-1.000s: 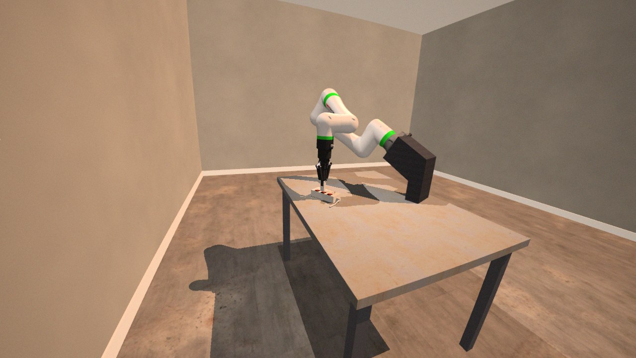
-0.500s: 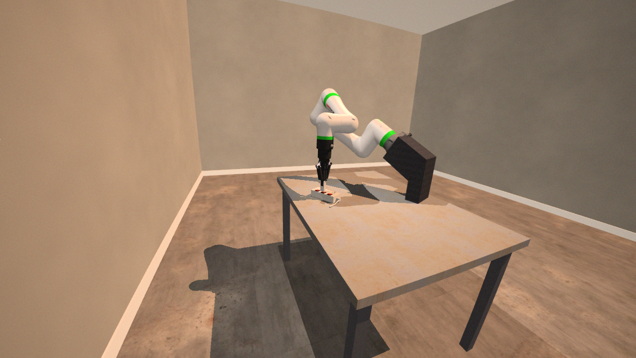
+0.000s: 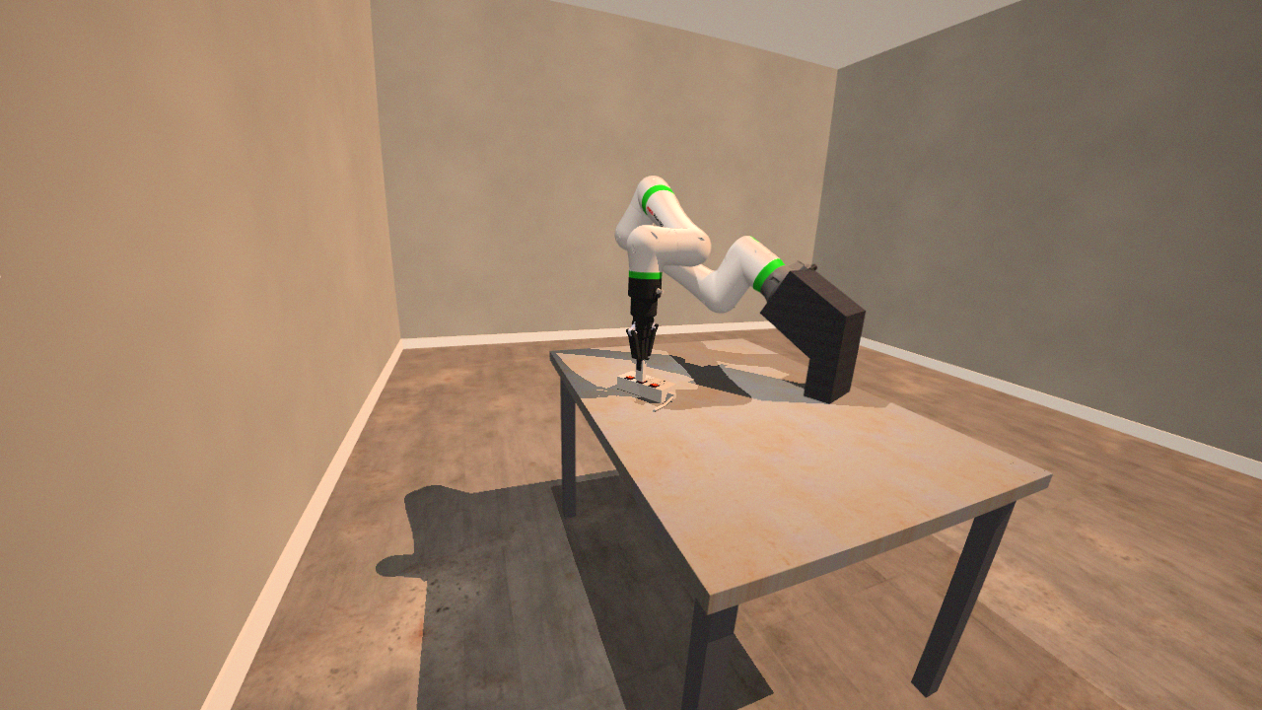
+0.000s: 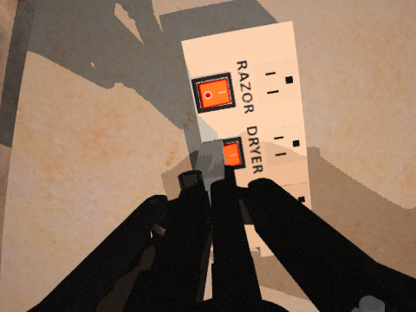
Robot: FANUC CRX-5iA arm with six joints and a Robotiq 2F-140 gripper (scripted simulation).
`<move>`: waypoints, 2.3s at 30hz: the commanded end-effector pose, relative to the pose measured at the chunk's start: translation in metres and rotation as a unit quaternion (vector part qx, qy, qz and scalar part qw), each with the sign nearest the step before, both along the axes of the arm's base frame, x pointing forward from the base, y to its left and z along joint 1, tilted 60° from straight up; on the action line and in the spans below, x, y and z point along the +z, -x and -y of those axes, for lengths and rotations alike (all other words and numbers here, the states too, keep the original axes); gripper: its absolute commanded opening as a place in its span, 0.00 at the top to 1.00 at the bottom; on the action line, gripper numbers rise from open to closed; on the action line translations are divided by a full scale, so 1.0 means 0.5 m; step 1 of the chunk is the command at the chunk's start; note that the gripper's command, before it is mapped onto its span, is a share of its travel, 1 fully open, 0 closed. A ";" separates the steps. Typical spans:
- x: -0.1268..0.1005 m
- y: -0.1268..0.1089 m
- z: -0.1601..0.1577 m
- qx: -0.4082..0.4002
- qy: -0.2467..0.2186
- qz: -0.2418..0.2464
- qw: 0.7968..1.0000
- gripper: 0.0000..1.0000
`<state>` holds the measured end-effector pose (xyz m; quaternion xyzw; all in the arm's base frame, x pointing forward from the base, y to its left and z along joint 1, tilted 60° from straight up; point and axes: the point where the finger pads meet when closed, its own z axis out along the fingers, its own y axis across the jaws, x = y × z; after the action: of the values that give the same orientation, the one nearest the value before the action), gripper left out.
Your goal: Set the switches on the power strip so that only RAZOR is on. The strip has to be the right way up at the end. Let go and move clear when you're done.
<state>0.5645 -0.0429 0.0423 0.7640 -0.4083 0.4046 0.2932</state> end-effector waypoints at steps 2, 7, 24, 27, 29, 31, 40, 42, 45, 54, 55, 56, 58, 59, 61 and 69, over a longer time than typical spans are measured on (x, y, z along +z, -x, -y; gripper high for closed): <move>-0.001 -0.001 0.001 0.000 0.000 0.000 1.000 1.00; -0.003 -0.002 0.003 0.000 0.000 0.000 1.000 1.00; -0.004 -0.003 0.005 0.000 0.000 0.000 1.000 1.00; -0.004 -0.003 0.005 0.000 0.000 0.000 1.000 1.00; -0.004 -0.003 0.005 0.000 0.000 0.000 1.000 1.00; -0.003 -0.003 0.004 0.000 0.000 0.000 1.000 1.00; 0.010 0.007 -0.015 0.000 0.000 0.000 1.000 1.00; 0.016 0.012 -0.025 0.000 0.000 0.000 1.000 1.00; 0.025 0.018 -0.039 0.000 0.000 0.000 1.000 1.00; 0.035 0.027 -0.056 0.000 0.000 0.000 1.000 1.00; 0.036 0.027 -0.056 0.000 0.000 0.000 1.000 1.00; 0.036 0.027 -0.056 0.000 0.000 0.000 1.000 1.00; 0.036 0.027 -0.056 0.000 0.000 0.000 1.000 1.00; 0.036 0.027 -0.056 0.000 0.000 0.000 1.000 1.00; 0.036 0.027 -0.056 0.000 0.000 0.000 1.000 1.00; 0.036 0.027 -0.056 0.000 0.000 0.000 1.000 1.00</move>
<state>0.5511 -0.0153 0.0601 0.7640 -0.4083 0.4046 0.2932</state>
